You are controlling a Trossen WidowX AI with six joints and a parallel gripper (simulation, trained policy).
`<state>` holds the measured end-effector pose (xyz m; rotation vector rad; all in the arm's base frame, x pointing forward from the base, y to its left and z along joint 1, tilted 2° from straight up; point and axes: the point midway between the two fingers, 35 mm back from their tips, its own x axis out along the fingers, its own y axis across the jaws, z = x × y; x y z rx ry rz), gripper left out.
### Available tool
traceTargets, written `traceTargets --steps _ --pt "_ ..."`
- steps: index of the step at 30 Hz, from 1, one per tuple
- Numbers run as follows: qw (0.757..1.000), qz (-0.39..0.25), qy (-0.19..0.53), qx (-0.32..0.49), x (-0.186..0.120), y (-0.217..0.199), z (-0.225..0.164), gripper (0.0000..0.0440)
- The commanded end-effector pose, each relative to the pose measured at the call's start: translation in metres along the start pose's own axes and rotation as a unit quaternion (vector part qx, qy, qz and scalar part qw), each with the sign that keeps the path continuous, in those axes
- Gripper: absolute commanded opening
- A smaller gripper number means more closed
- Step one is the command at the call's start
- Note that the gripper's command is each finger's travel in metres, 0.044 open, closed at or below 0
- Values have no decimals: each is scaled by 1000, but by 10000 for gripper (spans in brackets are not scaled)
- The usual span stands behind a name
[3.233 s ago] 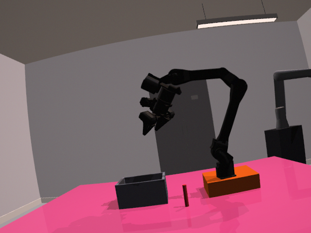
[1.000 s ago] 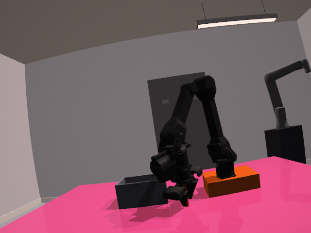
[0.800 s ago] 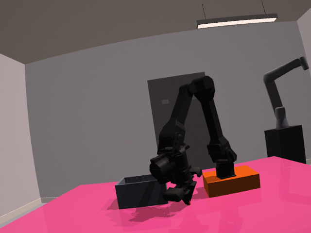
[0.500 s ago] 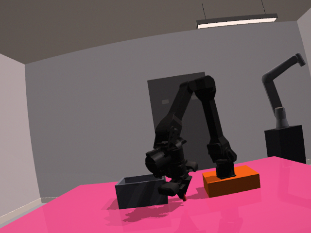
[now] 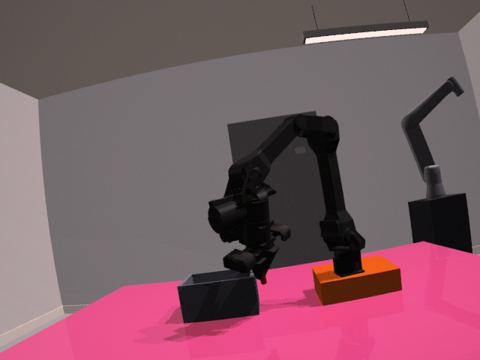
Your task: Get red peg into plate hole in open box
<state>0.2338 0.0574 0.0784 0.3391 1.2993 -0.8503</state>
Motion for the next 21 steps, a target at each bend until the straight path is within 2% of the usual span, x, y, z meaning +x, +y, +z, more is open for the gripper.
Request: traceTargets --steps 1,11,21 --pt "1000 2 -14 18 -11 -4 18 0" --pt "996 3 -27 80 -13 -17 65 0" --pt "993 4 -29 116 4 -27 109 0"
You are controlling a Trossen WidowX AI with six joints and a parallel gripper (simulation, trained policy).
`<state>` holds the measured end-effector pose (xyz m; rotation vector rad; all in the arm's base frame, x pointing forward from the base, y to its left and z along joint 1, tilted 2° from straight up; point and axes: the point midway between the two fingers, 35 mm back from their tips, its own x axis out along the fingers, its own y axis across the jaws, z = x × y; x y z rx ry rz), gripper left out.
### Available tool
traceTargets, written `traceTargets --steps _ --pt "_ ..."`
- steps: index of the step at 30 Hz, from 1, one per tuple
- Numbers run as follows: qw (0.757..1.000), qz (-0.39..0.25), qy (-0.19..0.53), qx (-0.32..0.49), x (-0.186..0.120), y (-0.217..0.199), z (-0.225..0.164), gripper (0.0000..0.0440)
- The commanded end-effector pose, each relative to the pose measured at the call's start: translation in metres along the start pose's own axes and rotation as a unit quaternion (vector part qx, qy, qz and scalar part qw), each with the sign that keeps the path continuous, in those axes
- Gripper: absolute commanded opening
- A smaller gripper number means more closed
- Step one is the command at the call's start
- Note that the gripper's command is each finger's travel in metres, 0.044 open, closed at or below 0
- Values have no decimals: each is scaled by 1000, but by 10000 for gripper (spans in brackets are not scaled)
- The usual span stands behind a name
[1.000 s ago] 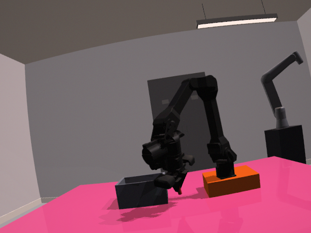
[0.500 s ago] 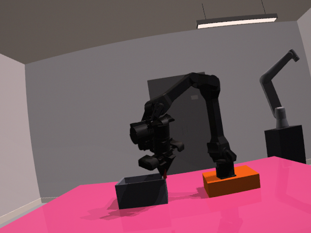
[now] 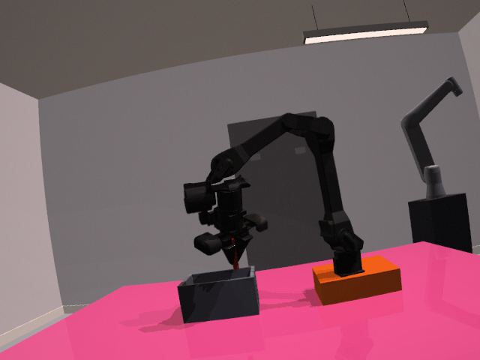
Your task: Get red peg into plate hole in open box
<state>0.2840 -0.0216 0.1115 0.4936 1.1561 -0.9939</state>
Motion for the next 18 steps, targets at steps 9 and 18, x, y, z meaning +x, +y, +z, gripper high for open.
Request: traceTargets --steps 9,18 --pt "1000 10 9 7 33 2 46 0" --pt "999 30 26 -19 63 8 64 0"
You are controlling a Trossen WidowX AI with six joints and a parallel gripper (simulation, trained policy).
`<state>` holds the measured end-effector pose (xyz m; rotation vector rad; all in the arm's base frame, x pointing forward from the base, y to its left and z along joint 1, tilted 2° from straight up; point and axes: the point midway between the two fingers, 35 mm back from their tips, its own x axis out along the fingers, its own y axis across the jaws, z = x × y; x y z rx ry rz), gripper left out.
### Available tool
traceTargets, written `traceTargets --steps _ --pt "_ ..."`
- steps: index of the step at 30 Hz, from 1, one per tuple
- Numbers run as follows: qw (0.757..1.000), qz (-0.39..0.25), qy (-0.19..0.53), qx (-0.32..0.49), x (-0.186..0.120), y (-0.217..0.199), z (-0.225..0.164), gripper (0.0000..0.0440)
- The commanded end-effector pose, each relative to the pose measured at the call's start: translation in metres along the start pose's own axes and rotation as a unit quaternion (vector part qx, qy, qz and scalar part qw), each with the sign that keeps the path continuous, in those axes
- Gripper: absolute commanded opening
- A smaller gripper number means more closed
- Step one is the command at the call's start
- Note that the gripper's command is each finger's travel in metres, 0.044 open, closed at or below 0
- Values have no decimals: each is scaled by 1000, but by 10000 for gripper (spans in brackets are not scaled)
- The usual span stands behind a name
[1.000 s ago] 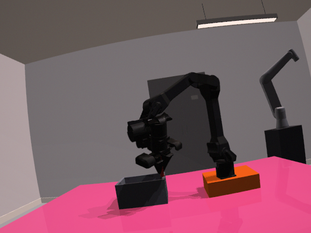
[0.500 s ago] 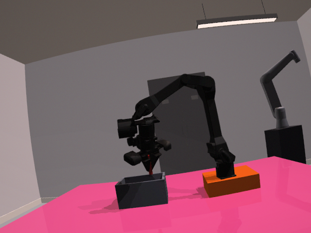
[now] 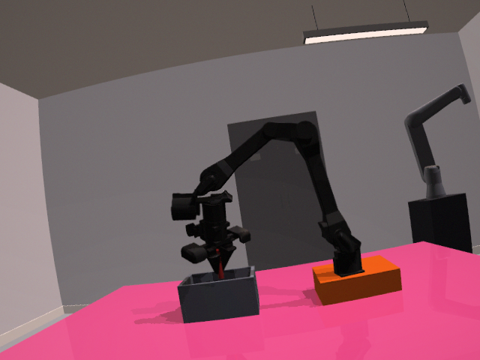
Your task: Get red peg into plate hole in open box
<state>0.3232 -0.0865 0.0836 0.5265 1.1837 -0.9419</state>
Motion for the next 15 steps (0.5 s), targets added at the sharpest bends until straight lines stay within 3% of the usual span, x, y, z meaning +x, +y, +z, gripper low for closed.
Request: traceTargets --steps 1,5,11,15 --pt "1000 11 9 -16 13 3 5 0" --pt "999 17 25 -38 26 5 3 20" --pt "997 22 50 -58 45 7 1 159" --pt "995 26 49 -79 45 6 9 168"
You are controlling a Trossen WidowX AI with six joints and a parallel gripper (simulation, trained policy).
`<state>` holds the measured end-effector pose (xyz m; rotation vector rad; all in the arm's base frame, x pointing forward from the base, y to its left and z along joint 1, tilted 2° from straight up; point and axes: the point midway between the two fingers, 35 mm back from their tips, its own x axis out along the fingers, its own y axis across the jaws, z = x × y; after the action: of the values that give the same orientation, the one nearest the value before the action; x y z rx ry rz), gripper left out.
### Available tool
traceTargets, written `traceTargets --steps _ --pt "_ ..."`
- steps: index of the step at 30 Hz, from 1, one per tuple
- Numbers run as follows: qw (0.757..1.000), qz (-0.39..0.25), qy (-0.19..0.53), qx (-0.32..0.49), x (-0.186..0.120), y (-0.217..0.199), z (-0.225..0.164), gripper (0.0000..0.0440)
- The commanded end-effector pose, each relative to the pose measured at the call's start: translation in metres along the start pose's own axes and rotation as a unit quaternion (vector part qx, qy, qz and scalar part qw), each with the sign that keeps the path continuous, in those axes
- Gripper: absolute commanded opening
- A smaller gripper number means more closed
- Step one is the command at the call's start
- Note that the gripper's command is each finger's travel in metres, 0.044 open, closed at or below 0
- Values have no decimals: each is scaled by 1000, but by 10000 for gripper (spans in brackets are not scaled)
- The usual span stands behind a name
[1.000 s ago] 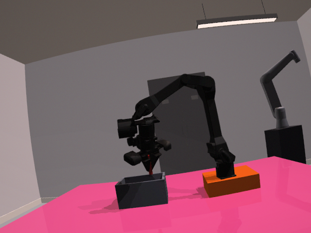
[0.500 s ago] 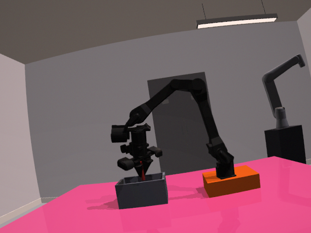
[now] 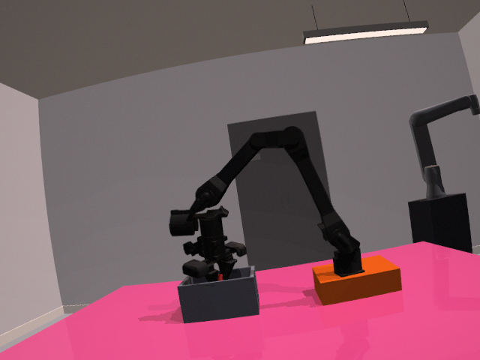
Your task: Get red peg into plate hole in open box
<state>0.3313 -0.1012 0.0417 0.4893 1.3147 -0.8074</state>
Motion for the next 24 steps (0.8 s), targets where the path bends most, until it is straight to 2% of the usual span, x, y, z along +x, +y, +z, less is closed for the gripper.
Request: traceTargets --steps 1,11,24 --pt "1000 11 -2 -16 -1 3 10 177" --pt "998 50 10 -21 -14 26 39 439" --pt "991 127 -1 -35 -45 71 73 440"
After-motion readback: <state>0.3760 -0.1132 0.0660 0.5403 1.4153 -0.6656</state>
